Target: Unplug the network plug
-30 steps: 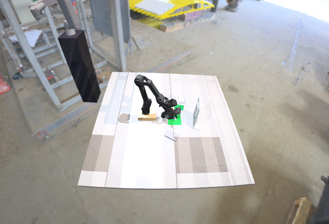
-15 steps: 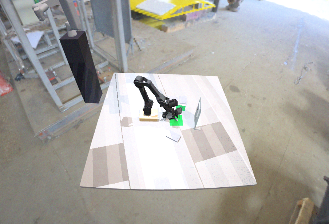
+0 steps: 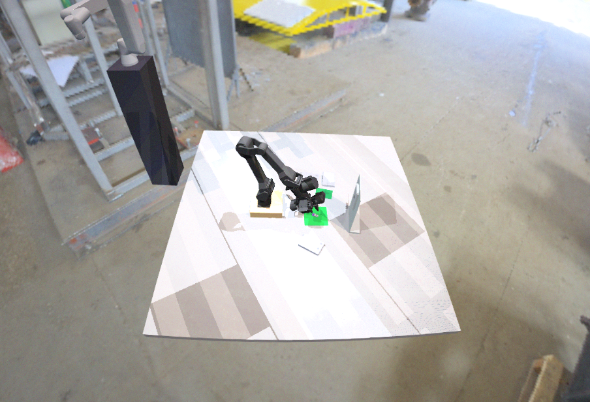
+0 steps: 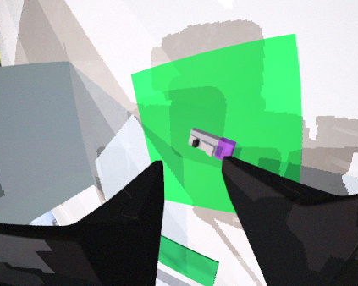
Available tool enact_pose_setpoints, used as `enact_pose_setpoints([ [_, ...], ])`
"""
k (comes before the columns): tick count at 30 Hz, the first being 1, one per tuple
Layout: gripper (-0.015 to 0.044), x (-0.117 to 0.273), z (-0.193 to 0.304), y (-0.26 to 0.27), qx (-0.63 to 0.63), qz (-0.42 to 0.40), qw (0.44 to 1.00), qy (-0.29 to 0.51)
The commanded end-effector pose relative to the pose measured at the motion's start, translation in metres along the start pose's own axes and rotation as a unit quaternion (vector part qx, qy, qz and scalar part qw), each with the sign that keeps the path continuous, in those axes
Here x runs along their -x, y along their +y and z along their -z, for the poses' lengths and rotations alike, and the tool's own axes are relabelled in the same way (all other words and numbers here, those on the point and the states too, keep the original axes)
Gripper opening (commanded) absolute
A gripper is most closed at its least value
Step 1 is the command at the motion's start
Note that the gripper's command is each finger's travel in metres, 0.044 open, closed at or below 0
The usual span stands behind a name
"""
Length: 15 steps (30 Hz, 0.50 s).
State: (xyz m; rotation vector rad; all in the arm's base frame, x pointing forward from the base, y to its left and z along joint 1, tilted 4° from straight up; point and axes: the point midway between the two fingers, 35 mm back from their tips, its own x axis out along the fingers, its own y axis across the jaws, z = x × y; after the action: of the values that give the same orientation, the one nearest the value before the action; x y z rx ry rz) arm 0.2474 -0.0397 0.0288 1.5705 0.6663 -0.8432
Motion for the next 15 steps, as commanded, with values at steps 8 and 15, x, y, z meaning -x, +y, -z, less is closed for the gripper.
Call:
enact_pose_setpoints([
  [8, 0.0156, 0.009, 0.0, 0.006, 0.003, 0.0, 1.0, 0.003],
  [15, 0.0156, 0.017, 0.0, 0.013, 0.002, 0.0, 1.0, 0.002],
])
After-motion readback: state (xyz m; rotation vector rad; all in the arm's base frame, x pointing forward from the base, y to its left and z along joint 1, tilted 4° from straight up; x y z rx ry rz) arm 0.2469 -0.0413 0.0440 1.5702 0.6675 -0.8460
